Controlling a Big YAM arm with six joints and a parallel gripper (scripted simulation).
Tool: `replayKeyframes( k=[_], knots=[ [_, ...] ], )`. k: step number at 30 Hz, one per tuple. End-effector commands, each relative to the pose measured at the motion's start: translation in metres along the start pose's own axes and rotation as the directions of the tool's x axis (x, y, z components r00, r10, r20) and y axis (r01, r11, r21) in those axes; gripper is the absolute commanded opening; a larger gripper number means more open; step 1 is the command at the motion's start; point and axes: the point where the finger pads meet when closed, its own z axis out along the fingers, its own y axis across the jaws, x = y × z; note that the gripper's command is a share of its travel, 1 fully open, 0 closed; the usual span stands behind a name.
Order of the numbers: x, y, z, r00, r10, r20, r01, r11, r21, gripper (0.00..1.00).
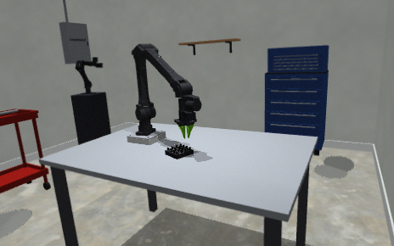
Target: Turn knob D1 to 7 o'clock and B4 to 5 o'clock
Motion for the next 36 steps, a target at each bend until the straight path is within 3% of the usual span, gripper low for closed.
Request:
replayKeyframes(
  k=[1, 7, 36],
  knots=[
    [-0.0227, 0.0156, -0.0171, 0.987, -0.154, 0.041, 0.155, 0.988, -0.011, 0.20],
    [-0.0277, 0.0236, -0.0189, 0.955, -0.293, 0.042, 0.294, 0.956, -0.005, 0.20],
    [-0.0288, 0.0180, -0.0187, 0.954, -0.296, 0.046, 0.297, 0.955, -0.005, 0.20]
  ],
)
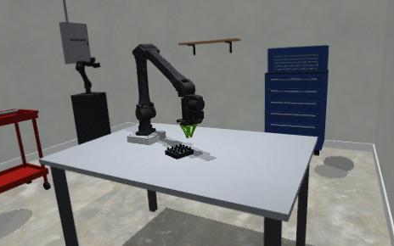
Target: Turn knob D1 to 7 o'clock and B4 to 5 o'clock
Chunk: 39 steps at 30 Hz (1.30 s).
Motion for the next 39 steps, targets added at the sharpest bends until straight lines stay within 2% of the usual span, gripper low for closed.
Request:
replayKeyframes(
  k=[1, 14, 20, 26, 31, 34, 37, 39],
  knots=[
    [-0.022, 0.000, -0.016, 0.999, -0.009, 0.045, 0.009, 1.000, -0.005, 0.20],
    [-0.021, 0.000, -0.015, 0.999, -0.009, 0.044, 0.009, 1.000, -0.005, 0.20],
    [-0.018, -0.001, -0.008, 0.999, -0.009, 0.042, 0.009, 1.000, -0.005, 0.20],
    [-0.007, -0.002, 0.002, 1.000, -0.009, 0.016, 0.009, 1.000, -0.003, 0.20],
    [-0.007, -0.002, 0.009, 1.000, -0.008, 0.014, 0.008, 1.000, -0.003, 0.20],
    [-0.014, -0.002, 0.006, 0.999, -0.007, 0.031, 0.007, 1.000, -0.004, 0.20],
    [-0.007, -0.003, 0.016, 1.000, -0.006, 0.013, 0.006, 1.000, -0.002, 0.20],
    [-0.013, -0.003, 0.014, 1.000, -0.005, 0.027, 0.006, 1.000, -0.004, 0.20]
  ],
)
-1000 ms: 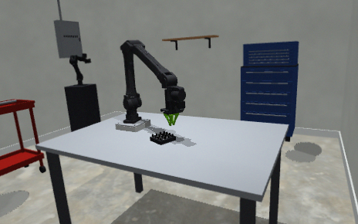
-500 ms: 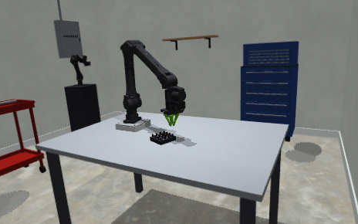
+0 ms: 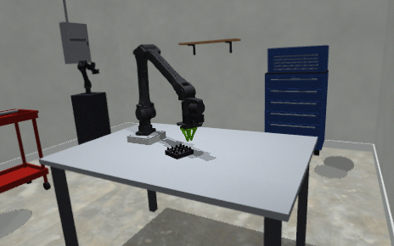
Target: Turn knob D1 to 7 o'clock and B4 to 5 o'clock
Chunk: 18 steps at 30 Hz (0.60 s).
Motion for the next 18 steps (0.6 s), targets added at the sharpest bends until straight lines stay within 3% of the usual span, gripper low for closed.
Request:
replayKeyframes(
  k=[1, 3, 8, 18],
  knots=[
    [-0.013, -0.003, -0.002, 1.000, -0.004, 0.029, 0.004, 1.000, -0.004, 0.20],
    [-0.009, -0.003, -0.006, 0.999, -0.005, 0.035, 0.005, 1.000, -0.004, 0.20],
    [-0.006, -0.004, 0.011, 1.000, -0.004, 0.013, 0.004, 1.000, -0.002, 0.20],
    [-0.012, -0.004, 0.018, 1.000, -0.004, 0.025, 0.004, 1.000, -0.003, 0.20]
  ],
)
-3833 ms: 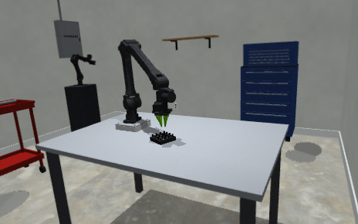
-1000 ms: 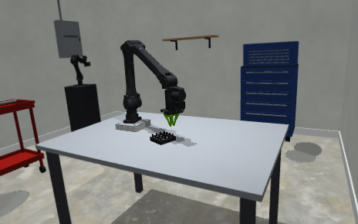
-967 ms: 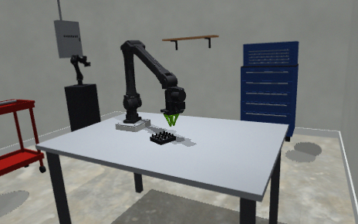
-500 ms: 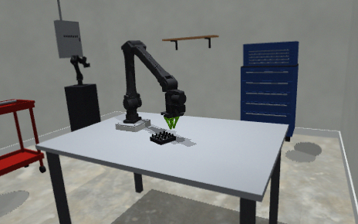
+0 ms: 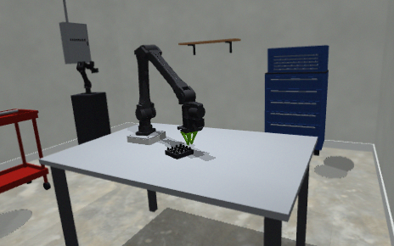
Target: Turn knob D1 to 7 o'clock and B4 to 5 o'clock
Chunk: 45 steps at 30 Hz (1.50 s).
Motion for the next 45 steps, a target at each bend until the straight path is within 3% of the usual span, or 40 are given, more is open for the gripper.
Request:
replayKeyframes(
  k=[1, 2, 7, 45],
  knots=[
    [-0.011, -0.003, -0.002, 1.000, -0.004, 0.024, 0.004, 1.000, -0.003, 0.20],
    [-0.007, -0.003, -0.008, 1.000, -0.005, 0.029, 0.005, 1.000, -0.004, 0.20],
    [-0.007, -0.004, 0.003, 1.000, -0.005, 0.019, 0.005, 1.000, -0.003, 0.20],
    [-0.010, -0.003, 0.000, 1.000, -0.005, 0.027, 0.005, 1.000, -0.004, 0.20]
  ],
)
